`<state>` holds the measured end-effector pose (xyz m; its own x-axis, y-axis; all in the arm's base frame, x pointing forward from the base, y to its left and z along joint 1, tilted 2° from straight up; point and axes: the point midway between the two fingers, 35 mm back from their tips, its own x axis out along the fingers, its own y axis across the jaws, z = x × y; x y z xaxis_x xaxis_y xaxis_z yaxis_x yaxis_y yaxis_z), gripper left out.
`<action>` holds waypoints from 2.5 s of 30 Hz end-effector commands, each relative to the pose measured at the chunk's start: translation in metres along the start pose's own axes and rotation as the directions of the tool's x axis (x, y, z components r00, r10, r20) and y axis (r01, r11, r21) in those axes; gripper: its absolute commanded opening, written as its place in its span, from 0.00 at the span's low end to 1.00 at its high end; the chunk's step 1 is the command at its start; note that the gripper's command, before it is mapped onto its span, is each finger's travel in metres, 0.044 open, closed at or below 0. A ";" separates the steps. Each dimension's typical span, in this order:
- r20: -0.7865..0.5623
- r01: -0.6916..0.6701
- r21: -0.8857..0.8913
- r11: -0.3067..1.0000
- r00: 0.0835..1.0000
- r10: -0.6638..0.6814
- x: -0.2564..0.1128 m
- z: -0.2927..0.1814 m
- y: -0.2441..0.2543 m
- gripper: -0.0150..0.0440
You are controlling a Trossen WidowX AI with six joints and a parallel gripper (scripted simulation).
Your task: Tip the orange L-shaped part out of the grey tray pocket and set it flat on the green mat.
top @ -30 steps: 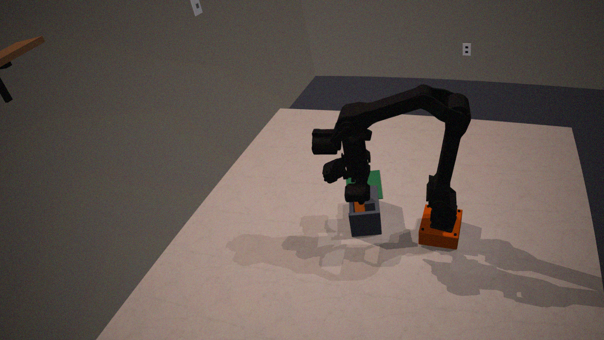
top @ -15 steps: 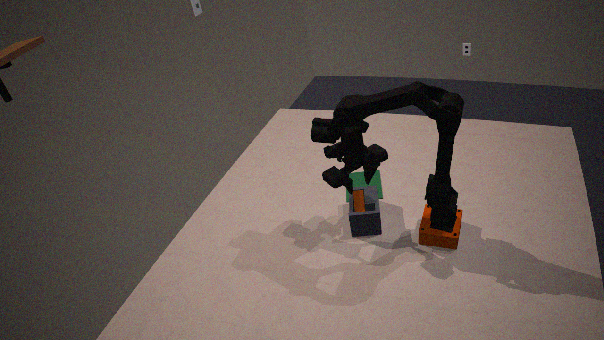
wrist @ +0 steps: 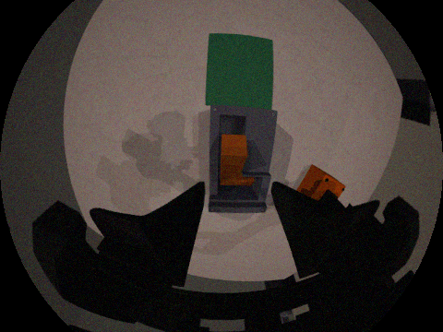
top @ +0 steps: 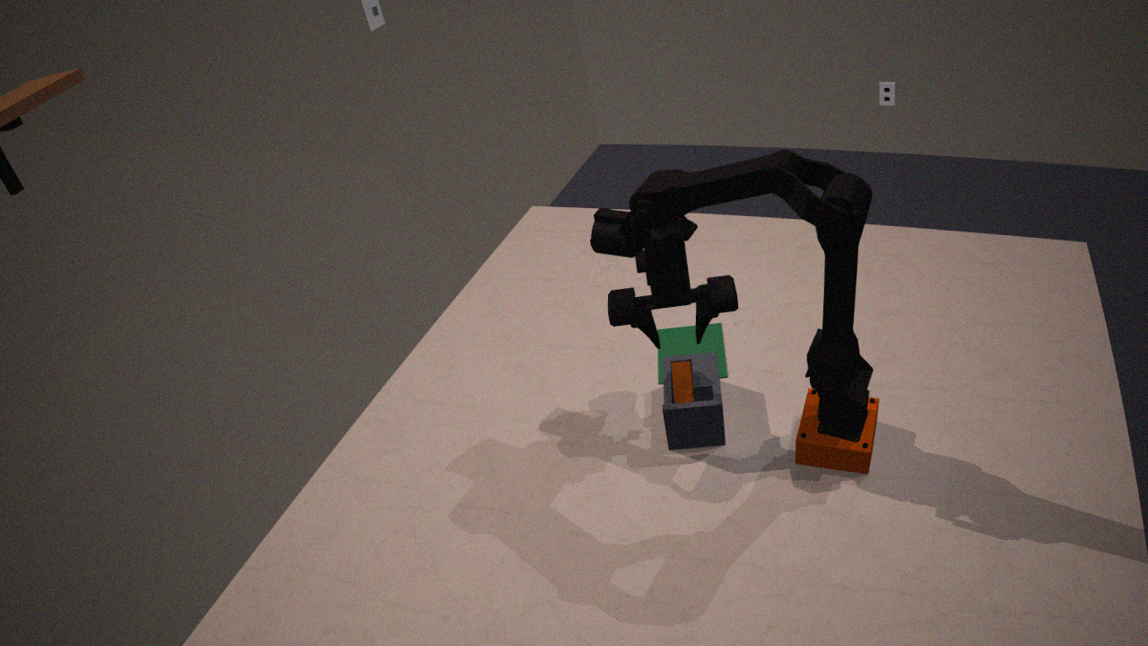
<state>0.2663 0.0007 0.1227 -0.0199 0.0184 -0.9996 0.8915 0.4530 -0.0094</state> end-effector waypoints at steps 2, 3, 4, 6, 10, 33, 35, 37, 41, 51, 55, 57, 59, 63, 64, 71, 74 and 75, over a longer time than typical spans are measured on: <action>0.007 -0.002 0.033 0.999 1.000 0.002 0.002 0.004 0.002 0.73; 0.007 -0.002 0.033 0.999 1.000 0.002 0.005 0.004 0.002 0.73; 0.007 -0.002 0.033 0.999 1.000 0.002 0.008 0.004 0.002 0.73; 0.007 -0.002 0.033 0.999 1.000 0.002 0.018 0.004 0.002 0.73; 0.007 -0.002 0.033 0.999 1.000 0.002 0.030 0.004 0.002 0.73; 0.007 -0.002 0.033 0.999 1.000 0.002 0.060 0.004 0.003 0.73; 0.007 -0.002 0.033 0.999 1.000 0.002 0.063 0.004 0.003 0.73; 0.007 -0.002 0.033 0.999 1.000 0.002 0.066 0.004 0.003 0.73; 0.007 -0.002 0.033 0.999 1.000 0.002 0.073 0.004 0.002 0.73; 0.006 -0.002 0.033 0.999 1.000 0.002 0.078 0.004 0.002 0.73; 0.007 -0.013 0.027 1.000 1.000 0.013 0.075 0.004 0.005 0.60; 0.007 -0.013 0.027 1.000 1.000 0.013 0.075 0.004 0.005 0.54; 0.007 -0.013 0.027 1.000 1.000 0.013 0.075 0.004 0.005 0.52; 0.007 -0.013 0.027 1.000 1.000 0.013 0.075 0.004 0.005 0.47; 0.007 -0.013 0.027 1.000 1.000 0.013 0.075 0.004 0.005 0.46; 0.007 -0.013 0.027 1.000 1.000 0.013 0.075 0.004 0.005 0.28; 0.007 -0.013 0.027 1.000 1.000 0.013 0.075 0.004 0.005 0.25; 0.007 -0.013 0.027 1.000 1.000 0.013 0.075 0.004 0.005 0.25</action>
<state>0.2706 0.0003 0.0476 -0.0068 0.0180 -0.9998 0.9038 0.4279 0.0016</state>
